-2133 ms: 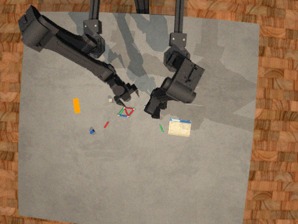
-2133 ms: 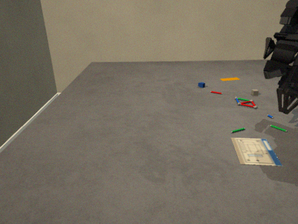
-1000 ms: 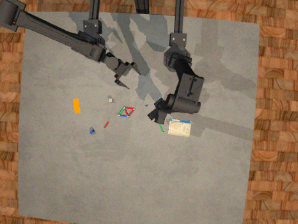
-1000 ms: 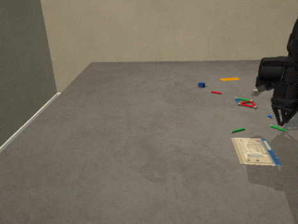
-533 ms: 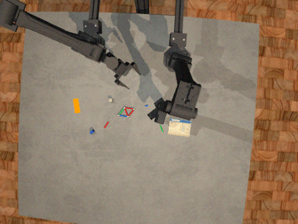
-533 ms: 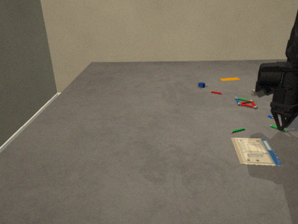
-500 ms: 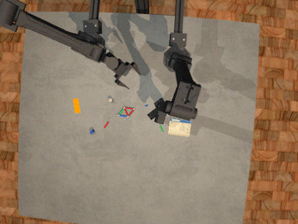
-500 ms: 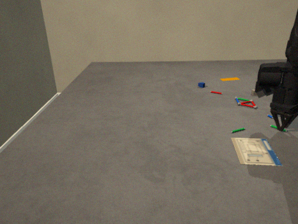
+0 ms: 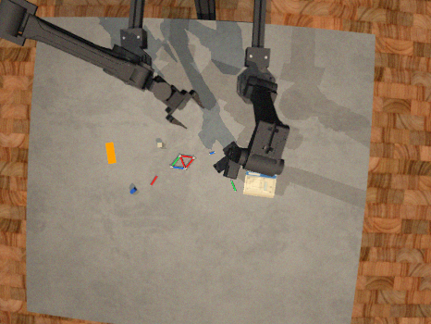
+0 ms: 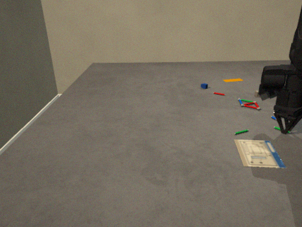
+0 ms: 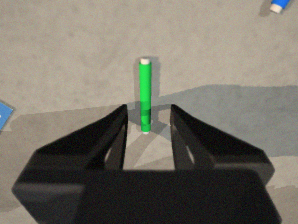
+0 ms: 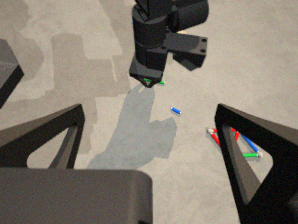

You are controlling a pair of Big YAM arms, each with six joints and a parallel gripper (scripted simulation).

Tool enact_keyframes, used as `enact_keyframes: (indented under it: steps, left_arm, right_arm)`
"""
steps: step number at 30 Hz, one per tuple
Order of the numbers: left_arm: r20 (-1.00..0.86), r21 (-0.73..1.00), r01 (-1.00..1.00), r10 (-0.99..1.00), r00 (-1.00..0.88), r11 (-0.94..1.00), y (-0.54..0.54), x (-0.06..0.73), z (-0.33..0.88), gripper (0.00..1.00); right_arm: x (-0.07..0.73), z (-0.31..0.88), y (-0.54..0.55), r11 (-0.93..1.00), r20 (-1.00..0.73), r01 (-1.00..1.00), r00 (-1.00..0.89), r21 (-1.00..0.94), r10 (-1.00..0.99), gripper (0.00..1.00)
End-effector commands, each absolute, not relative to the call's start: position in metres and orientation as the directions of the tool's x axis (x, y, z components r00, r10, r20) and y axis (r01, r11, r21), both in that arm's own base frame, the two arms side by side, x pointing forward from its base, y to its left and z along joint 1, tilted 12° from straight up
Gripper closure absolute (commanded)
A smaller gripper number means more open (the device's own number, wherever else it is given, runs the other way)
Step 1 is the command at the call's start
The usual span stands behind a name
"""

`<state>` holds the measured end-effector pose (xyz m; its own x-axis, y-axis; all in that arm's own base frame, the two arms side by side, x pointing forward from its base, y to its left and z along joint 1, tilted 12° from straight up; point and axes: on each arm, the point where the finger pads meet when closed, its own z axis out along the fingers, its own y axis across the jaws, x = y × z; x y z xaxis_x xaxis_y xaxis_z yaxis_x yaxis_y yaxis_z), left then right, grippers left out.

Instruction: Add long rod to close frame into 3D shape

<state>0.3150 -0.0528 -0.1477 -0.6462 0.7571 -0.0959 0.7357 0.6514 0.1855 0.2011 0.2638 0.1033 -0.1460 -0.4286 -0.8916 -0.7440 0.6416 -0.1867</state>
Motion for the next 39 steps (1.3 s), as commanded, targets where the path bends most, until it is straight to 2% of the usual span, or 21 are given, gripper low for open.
enact_keyframes:
  steps: [1,5,6,8,9,13,14,16,17,19,20,26,39]
  left_arm:
    - [-0.102,0.188,0.733,0.755,-0.648,0.654,-0.05,0.319,-0.151,0.68]
    - [-0.102,0.188,0.733,0.755,-0.648,0.654,-0.05,0.319,-0.151,0.68]
    - [-0.113,0.195,0.73,0.755,-0.646,0.655,-0.052,0.32,-0.146,0.77]
    - [-0.112,0.194,0.733,0.757,-0.644,0.652,-0.054,0.317,-0.147,0.77]
    - [-0.112,0.194,0.733,0.757,-0.644,0.652,-0.054,0.317,-0.147,0.81]
    - [-0.112,0.194,0.733,0.757,-0.644,0.652,-0.054,0.317,-0.147,0.81]
    - [-0.112,0.194,0.733,0.757,-0.644,0.652,-0.054,0.317,-0.147,0.85]
    - [-0.112,0.194,0.733,0.757,-0.644,0.652,-0.054,0.317,-0.147,0.85]
    - [-0.105,0.191,0.734,0.757,-0.645,0.652,-0.053,0.316,-0.147,0.89]
    - [-0.105,0.191,0.734,0.757,-0.645,0.652,-0.053,0.316,-0.147,0.89]
    - [-0.105,0.191,0.734,0.757,-0.645,0.652,-0.053,0.316,-0.147,0.94]
    - [-0.105,0.191,0.734,0.757,-0.645,0.652,-0.053,0.316,-0.147,0.99]
    - [-0.11,0.192,0.734,0.757,-0.644,0.652,-0.058,0.308,-0.109,1.0]
  right_arm:
    - [0.203,0.103,0.265,0.642,-0.888,-0.742,-0.148,-0.192,-0.436,0.0]
    - [0.203,0.103,0.265,0.642,-0.888,-0.742,-0.148,-0.192,-0.436,0.0]
    - [0.203,0.103,0.265,0.642,-0.888,-0.742,-0.148,-0.192,-0.436,0.0]
    - [0.203,0.103,0.265,0.642,-0.888,-0.742,-0.148,-0.192,-0.436,0.0]
    - [0.203,0.103,0.265,0.642,-0.888,-0.742,-0.148,-0.192,-0.436,0.0]
    - [0.203,0.103,0.265,0.642,-0.888,-0.742,-0.148,-0.192,-0.436,0.0]
    - [0.203,0.103,0.265,0.642,-0.888,-0.742,-0.148,-0.192,-0.436,0.0]
    - [0.203,0.103,0.265,0.642,-0.888,-0.742,-0.148,-0.192,-0.436,0.0]
    - [0.203,0.103,0.265,0.642,-0.888,-0.742,-0.148,-0.192,-0.436,0.0]
    - [0.203,0.103,0.265,0.642,-0.888,-0.742,-0.148,-0.192,-0.436,0.0]
    - [0.203,0.103,0.265,0.642,-0.888,-0.742,-0.148,-0.192,-0.436,0.0]
    - [0.203,0.103,0.265,0.642,-0.888,-0.742,-0.148,-0.192,-0.436,0.0]
    - [0.203,0.103,0.265,0.642,-0.888,-0.742,-0.148,-0.192,-0.436,0.0]
